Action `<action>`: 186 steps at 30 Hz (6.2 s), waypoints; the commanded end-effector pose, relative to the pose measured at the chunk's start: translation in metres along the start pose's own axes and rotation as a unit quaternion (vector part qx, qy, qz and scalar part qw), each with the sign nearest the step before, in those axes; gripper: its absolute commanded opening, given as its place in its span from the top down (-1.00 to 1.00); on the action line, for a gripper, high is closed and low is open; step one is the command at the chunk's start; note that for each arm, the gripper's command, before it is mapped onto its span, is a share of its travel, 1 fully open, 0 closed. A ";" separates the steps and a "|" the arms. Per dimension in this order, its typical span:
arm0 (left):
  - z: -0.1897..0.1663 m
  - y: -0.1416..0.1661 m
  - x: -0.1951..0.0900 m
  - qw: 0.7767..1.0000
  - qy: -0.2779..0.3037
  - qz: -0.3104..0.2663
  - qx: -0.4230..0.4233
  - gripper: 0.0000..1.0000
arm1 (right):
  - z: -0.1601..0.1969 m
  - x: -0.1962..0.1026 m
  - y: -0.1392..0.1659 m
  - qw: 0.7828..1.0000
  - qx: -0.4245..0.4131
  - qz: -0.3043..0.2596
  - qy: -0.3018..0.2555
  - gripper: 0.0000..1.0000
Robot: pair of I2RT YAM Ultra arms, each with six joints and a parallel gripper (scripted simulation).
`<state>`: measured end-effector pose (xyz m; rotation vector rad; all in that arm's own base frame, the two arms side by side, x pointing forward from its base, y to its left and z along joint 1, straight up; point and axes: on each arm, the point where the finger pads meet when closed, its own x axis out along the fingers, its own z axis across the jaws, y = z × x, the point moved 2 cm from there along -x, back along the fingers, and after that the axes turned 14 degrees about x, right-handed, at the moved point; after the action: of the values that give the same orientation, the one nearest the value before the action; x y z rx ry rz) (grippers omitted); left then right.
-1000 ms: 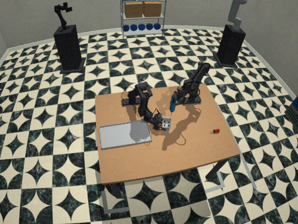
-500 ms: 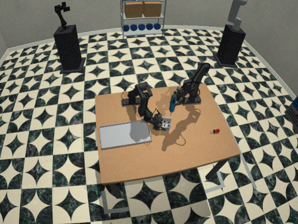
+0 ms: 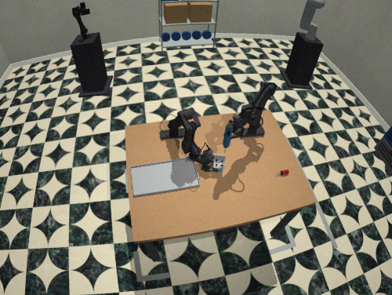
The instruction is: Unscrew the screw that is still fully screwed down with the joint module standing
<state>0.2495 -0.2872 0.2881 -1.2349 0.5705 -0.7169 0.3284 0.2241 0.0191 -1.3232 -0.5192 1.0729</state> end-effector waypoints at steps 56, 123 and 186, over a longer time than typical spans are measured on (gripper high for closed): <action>0.010 -0.023 -0.001 0.997 -0.024 -0.072 -0.012 0.17 | 0.000 0.008 0.003 1.000 0.000 0.005 -0.007 -0.17; 0.006 -0.011 -0.003 0.998 -0.020 -0.057 -0.012 0.17 | 0.000 0.008 0.003 1.000 0.000 0.005 -0.007 -0.17; -0.007 0.041 0.001 0.999 -0.014 -0.032 -0.012 0.17 | 0.000 0.008 0.003 1.000 0.000 0.005 -0.007 -0.17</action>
<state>0.2494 -0.2873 0.2290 -1.2419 0.5886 -0.7043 0.3284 0.2241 0.0191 -1.3232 -0.5192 1.0729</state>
